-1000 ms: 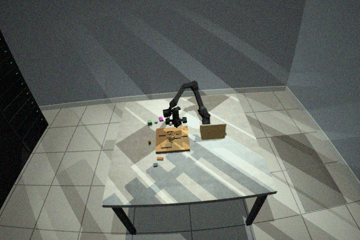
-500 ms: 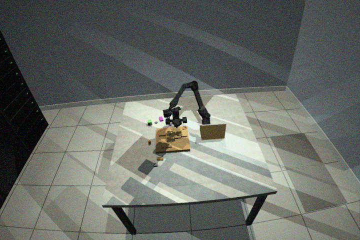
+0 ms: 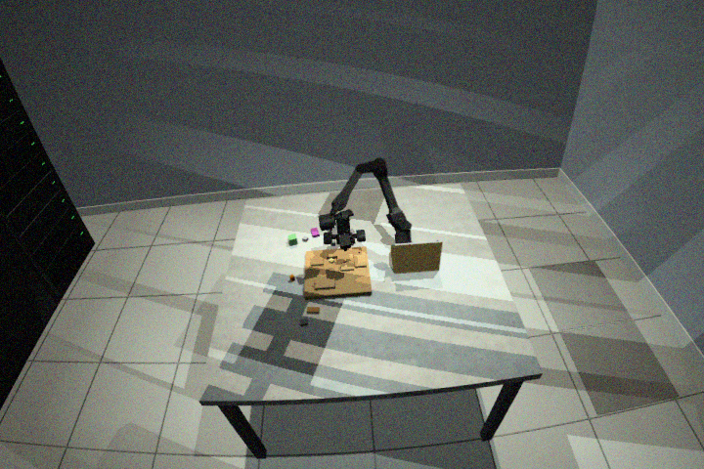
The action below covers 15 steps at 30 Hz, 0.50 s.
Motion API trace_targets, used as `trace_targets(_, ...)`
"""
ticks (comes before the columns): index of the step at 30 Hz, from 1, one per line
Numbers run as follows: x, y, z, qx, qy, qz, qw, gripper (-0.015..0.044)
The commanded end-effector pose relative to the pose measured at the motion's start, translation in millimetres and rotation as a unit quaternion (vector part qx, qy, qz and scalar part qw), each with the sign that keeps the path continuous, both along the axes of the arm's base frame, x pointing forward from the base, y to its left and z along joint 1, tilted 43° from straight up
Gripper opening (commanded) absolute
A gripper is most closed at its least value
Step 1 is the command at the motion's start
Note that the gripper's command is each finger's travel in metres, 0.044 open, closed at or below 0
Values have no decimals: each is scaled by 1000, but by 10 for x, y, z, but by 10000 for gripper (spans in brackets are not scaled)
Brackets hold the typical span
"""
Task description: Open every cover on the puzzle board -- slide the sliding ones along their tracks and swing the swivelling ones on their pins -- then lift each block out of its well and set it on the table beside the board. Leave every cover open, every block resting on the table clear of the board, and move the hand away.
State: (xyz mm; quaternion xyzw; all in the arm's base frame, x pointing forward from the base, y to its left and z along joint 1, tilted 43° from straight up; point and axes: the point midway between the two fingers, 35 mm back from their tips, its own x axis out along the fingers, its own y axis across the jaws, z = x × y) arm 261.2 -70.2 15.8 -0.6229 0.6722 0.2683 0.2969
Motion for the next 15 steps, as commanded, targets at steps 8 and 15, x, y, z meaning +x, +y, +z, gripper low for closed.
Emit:
trace_targets(8, -21, -79, -92, 0, 5, 0, 1000, 0)
trace_targets(15, -23, -125, -144, 0, 5, 0, 1000, 0)
